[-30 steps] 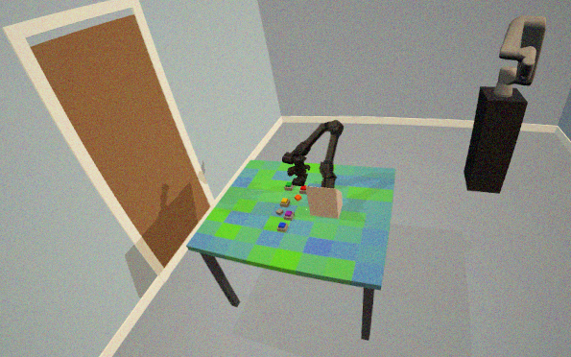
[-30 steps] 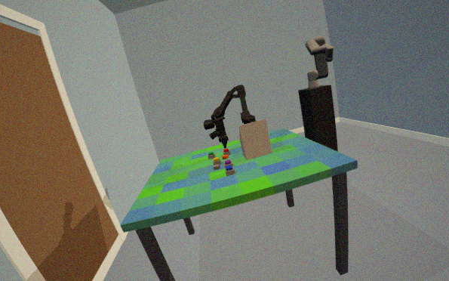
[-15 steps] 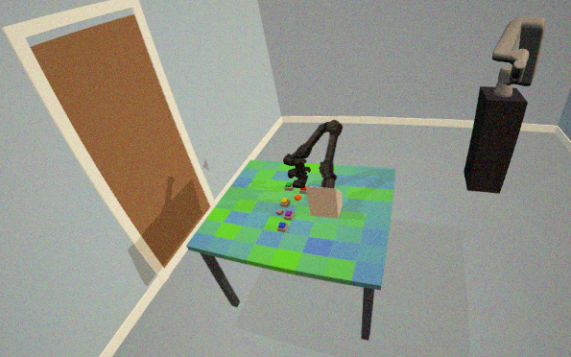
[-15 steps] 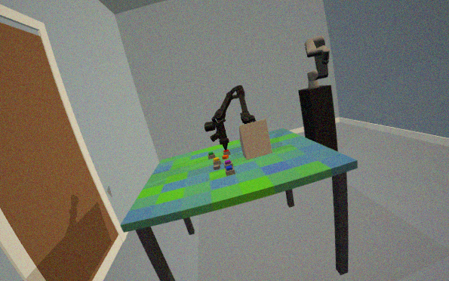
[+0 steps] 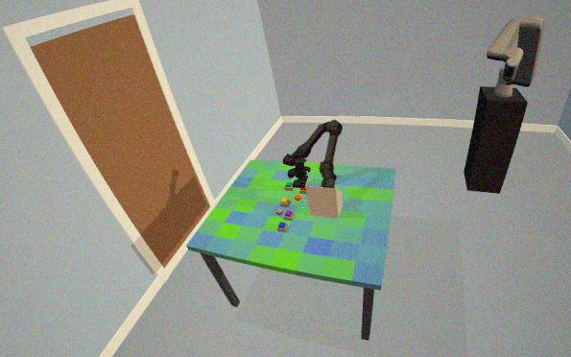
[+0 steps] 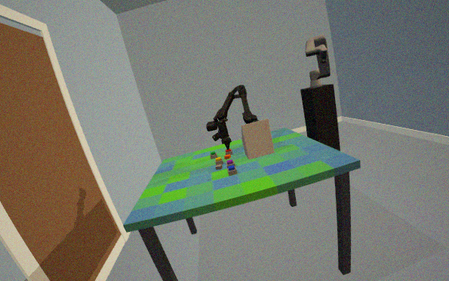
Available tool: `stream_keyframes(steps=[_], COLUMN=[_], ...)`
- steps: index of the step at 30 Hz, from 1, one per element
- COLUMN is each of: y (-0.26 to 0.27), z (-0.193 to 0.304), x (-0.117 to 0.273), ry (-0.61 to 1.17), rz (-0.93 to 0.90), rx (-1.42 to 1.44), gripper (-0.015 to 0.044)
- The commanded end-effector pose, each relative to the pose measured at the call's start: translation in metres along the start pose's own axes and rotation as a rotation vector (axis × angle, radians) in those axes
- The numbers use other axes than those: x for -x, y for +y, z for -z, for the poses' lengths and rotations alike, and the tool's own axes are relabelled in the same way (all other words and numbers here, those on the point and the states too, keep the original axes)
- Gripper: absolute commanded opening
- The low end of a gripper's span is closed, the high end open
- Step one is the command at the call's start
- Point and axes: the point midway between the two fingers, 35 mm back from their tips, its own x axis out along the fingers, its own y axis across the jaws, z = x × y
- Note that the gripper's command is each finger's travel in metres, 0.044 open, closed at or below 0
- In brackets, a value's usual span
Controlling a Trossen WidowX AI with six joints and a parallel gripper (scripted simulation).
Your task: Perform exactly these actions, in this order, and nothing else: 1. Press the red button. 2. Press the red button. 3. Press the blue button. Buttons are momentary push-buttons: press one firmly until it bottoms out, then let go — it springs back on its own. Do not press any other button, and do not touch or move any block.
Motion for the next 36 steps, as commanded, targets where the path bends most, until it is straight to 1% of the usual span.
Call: stream_keyframes(steps=[1, 3, 7, 13, 22, 25, 29, 36], y=[0.0, 0.0, 0.001, 0.001, 0.009, 0.034, 0.087, 0.182], z=[-0.001, 0.0, 0.0, 0.0, -0.006, -0.023, -0.046, -0.062], x=[0.022, 0.03, 0.032, 0.09, 0.094, 0.1, 0.111, 0.121], ry=[-0.004, -0.004, -0.004, -0.003, -0.008, -0.021, -0.037, -0.027], rz=[-0.002, -0.002, -0.003, -0.006, -0.014, -0.037, -0.069, -0.084], rx=[0.0, 0.002, 0.002, 0.002, 0.007, 0.023, 0.051, 0.045], gripper=[0.002, 0.002, 0.002, 0.002, 0.002, 0.002, 0.002, 0.002])
